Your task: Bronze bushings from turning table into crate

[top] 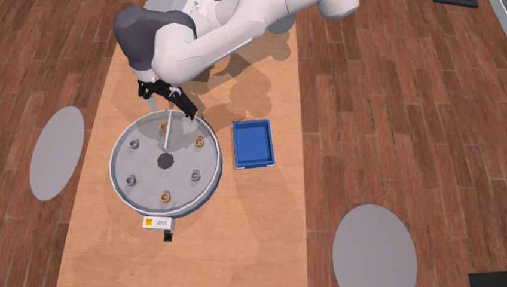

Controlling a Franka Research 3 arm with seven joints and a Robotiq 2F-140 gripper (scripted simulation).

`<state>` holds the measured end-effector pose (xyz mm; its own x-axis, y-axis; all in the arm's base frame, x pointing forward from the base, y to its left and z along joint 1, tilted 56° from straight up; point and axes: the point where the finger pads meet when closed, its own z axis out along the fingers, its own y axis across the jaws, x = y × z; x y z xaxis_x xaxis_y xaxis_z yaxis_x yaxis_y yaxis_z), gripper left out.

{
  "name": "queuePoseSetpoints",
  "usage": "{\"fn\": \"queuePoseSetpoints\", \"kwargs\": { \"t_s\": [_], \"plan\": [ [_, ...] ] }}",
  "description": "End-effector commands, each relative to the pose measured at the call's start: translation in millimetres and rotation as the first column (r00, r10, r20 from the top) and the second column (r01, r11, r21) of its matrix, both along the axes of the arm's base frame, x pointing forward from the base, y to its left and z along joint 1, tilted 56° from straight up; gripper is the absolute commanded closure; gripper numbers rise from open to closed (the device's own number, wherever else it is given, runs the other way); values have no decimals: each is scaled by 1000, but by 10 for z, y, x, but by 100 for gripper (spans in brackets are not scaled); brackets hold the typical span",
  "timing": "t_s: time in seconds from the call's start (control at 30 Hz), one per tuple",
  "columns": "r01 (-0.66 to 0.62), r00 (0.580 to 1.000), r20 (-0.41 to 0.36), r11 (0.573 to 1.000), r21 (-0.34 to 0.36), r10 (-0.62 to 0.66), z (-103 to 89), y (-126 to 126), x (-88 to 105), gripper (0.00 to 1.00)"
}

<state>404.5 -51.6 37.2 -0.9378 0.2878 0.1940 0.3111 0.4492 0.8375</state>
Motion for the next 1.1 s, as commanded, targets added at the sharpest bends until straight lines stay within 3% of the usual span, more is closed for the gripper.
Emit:
{"fn": "queuePoseSetpoints", "kwargs": {
  "t_s": [0.0,0.13,0.17,0.27,0.3,0.33,0.43,0.47,0.57,0.6,0.7,0.73,0.87,1.07],
  "plan": [
    [-86,987,133,995,-49,91,-266,-59,-26,0],
    [-92,986,138,994,-52,98,-308,-61,-35,0],
    [-121,978,161,991,-65,130,-510,-66,-86,0],
    [-127,977,166,990,-68,136,-552,-67,-97,0],
    [-153,968,187,985,-79,165,-730,-66,-150,0],
    [-159,966,192,984,-82,172,-771,-66,-162,0],
    [-159,966,192,984,-82,172,-771,-66,-162,0],
    [-187,956,213,978,-94,203,-962,-59,-227,0],
    [-187,956,213,978,-94,203,-962,-59,-227,0],
    [-211,945,231,972,-104,230,-1121,-50,-286,0],
    [-211,945,231,972,-104,230,-1121,-50,-286,0],
    [-230,937,245,967,-112,251,-1247,-41,-337,0],
    [-253,925,262,960,-122,277,-1400,-26,-403,0],
    [-260,920,267,957,-125,285,-1449,-21,-425,0]
  ]
}}
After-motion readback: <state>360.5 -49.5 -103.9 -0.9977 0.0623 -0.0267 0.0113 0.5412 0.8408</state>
